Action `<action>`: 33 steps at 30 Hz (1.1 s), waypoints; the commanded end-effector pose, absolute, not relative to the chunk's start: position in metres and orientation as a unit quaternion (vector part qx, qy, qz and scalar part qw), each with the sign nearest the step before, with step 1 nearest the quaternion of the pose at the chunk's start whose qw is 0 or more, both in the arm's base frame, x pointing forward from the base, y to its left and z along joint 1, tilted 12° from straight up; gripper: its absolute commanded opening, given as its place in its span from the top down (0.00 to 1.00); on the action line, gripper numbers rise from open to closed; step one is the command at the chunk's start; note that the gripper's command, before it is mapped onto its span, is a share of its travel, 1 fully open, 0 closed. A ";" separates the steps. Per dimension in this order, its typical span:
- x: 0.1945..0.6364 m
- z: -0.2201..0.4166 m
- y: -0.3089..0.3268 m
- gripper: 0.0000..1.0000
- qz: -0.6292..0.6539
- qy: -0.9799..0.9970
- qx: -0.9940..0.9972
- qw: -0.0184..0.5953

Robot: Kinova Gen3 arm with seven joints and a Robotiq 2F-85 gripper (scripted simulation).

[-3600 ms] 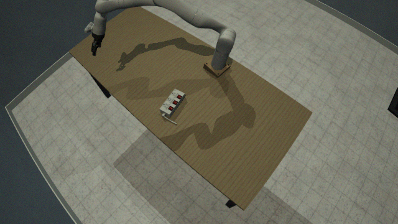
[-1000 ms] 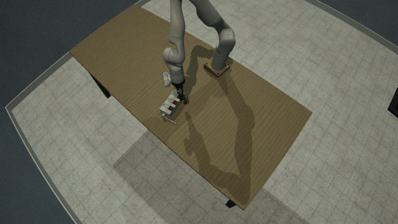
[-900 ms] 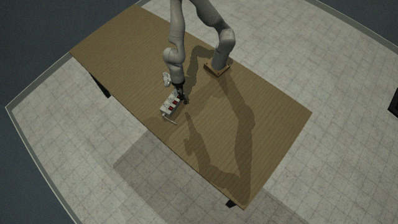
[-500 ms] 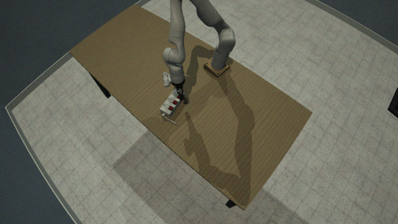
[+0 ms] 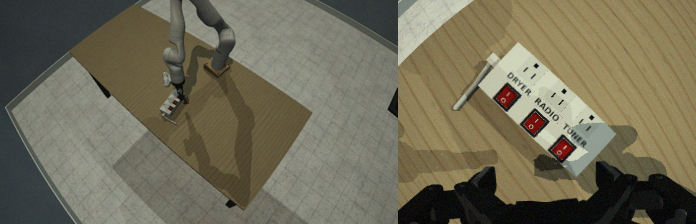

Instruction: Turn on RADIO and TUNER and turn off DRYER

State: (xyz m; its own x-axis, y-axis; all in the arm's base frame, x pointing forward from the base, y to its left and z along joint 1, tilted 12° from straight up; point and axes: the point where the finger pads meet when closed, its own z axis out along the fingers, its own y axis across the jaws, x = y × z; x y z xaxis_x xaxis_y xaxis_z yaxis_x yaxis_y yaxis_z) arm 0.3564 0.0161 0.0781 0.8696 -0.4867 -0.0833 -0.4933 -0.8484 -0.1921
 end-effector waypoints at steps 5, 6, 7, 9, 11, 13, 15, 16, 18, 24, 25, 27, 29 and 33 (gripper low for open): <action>0.357 0.078 0.016 0.00 0.013 0.258 -0.960 0.104; 0.357 0.078 0.016 0.00 0.013 0.258 -0.960 0.104; 0.357 0.078 0.016 0.00 0.013 0.258 -0.960 0.104; 0.357 0.078 0.016 0.00 0.013 0.258 -0.960 0.104; 0.357 0.078 0.016 0.00 0.013 0.258 -0.960 0.104; 0.357 0.078 0.016 0.00 0.013 0.258 -0.960 0.104; 0.357 0.078 0.016 0.00 0.013 0.258 -0.960 0.104; 0.357 0.078 0.016 0.00 0.013 0.258 -0.960 0.104; 0.357 0.078 0.016 0.00 0.013 0.258 -0.960 0.104; 0.357 0.078 0.016 0.00 0.013 0.258 -0.960 0.104; 0.357 0.078 0.016 0.00 0.013 0.258 -0.960 0.104; 0.357 0.078 0.016 0.00 0.013 0.258 -0.960 0.104; 0.357 0.078 0.016 0.00 0.013 0.258 -0.960 0.104; 0.357 0.079 0.016 0.00 0.015 0.252 -0.962 0.104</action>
